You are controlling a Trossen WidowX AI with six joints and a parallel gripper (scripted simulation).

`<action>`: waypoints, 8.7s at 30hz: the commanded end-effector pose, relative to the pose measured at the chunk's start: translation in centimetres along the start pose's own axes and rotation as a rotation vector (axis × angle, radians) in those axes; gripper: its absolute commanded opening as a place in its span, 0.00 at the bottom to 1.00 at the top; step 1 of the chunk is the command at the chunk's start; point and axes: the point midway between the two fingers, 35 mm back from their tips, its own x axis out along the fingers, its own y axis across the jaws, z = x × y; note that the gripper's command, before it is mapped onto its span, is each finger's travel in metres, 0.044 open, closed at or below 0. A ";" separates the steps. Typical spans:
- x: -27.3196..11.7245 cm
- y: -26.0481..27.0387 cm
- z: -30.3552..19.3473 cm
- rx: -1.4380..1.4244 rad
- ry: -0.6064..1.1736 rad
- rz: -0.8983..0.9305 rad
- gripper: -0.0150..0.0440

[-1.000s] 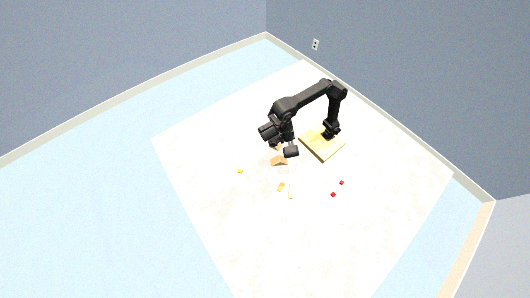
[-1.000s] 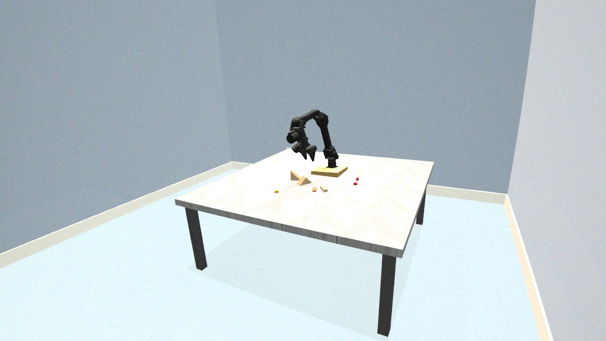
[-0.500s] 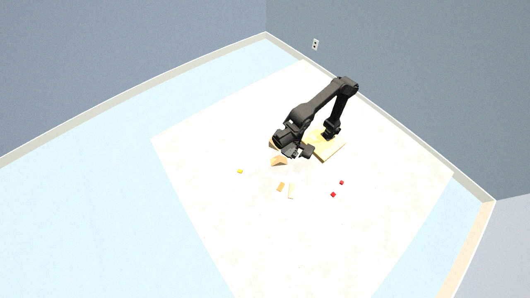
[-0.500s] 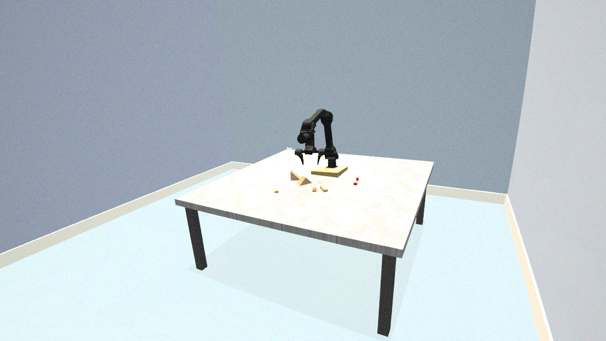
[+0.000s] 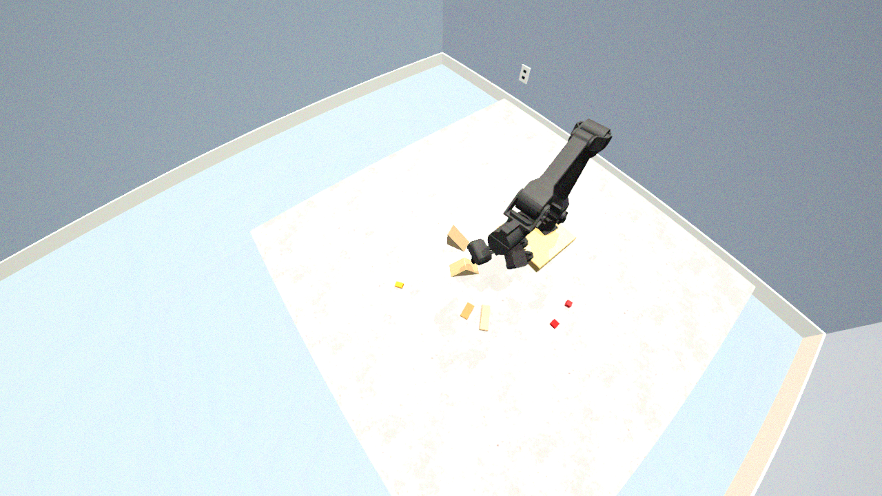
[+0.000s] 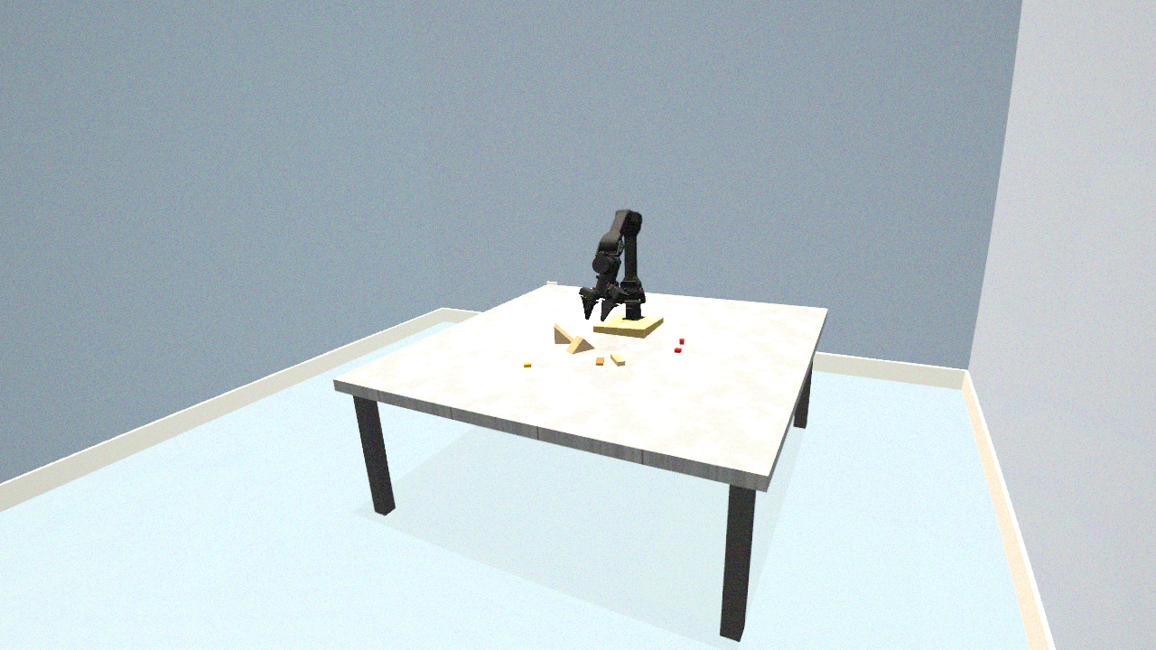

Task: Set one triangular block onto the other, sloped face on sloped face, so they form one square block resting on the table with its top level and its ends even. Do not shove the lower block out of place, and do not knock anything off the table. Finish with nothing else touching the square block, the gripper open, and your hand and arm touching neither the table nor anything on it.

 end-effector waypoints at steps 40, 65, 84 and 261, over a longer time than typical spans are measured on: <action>8.8 0.2 -0.9 -1.173 0.351 -0.265 1.00; 10.1 -0.1 -1.4 -1.173 0.354 -0.266 1.00; 10.1 -0.1 -1.4 -1.173 0.354 -0.266 1.00; 0.9 -5.3 -3.5 2.358 0.294 0.309 0.25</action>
